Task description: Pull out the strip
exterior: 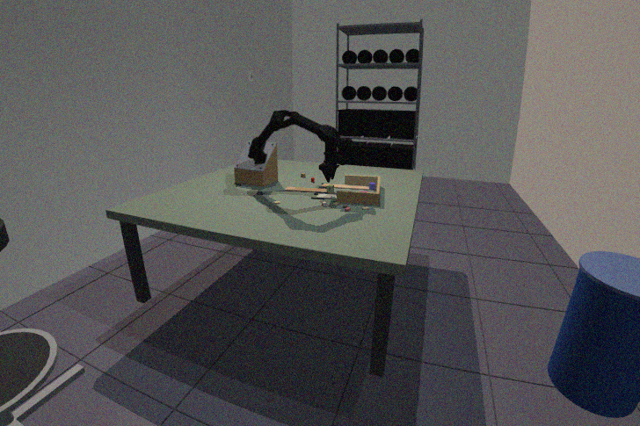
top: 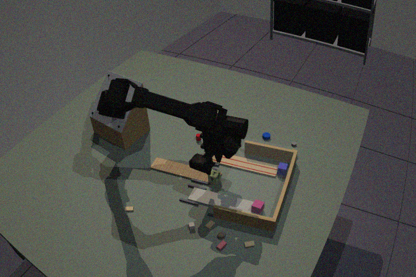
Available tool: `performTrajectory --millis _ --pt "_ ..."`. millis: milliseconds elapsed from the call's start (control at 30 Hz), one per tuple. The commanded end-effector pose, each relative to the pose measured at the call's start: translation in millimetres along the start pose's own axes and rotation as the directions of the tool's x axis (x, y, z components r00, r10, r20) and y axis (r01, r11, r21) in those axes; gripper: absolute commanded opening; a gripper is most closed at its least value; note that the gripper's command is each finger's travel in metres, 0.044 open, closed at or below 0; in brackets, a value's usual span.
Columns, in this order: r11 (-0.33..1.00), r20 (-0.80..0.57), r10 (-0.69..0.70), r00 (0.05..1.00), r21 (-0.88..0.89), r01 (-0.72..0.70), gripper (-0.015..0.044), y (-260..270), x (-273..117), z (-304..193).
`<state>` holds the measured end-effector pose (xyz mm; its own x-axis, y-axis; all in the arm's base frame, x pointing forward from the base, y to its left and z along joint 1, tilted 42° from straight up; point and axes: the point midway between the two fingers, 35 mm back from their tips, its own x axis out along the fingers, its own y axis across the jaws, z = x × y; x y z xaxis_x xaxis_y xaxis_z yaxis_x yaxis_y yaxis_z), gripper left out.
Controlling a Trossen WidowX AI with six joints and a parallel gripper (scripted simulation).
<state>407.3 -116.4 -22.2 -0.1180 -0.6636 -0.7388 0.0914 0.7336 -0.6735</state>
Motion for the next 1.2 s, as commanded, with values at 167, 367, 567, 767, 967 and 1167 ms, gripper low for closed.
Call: performTrajectory --millis 167,367,567,767,967,1167 --pt "1.000 -0.003 0.005 1.000 -0.002 -0.005 0.0250 1 15 1" --pt "1.000 -0.003 0.004 1.000 -0.002 -0.004 0.0250 1 25 1" --pt "1.000 -0.003 0.004 1.000 -0.002 -0.004 0.0250 1 35 0" --pt "1.000 -0.003 0.003 1.000 -0.002 -0.003 0.0250 1 45 0" --pt "1.000 -0.004 0.002 1.000 -0.002 -0.002 0.0250 1 50 -1" --pt "1.000 -0.004 0.007 1.000 0.001 -0.007 0.0132 1 48 0"
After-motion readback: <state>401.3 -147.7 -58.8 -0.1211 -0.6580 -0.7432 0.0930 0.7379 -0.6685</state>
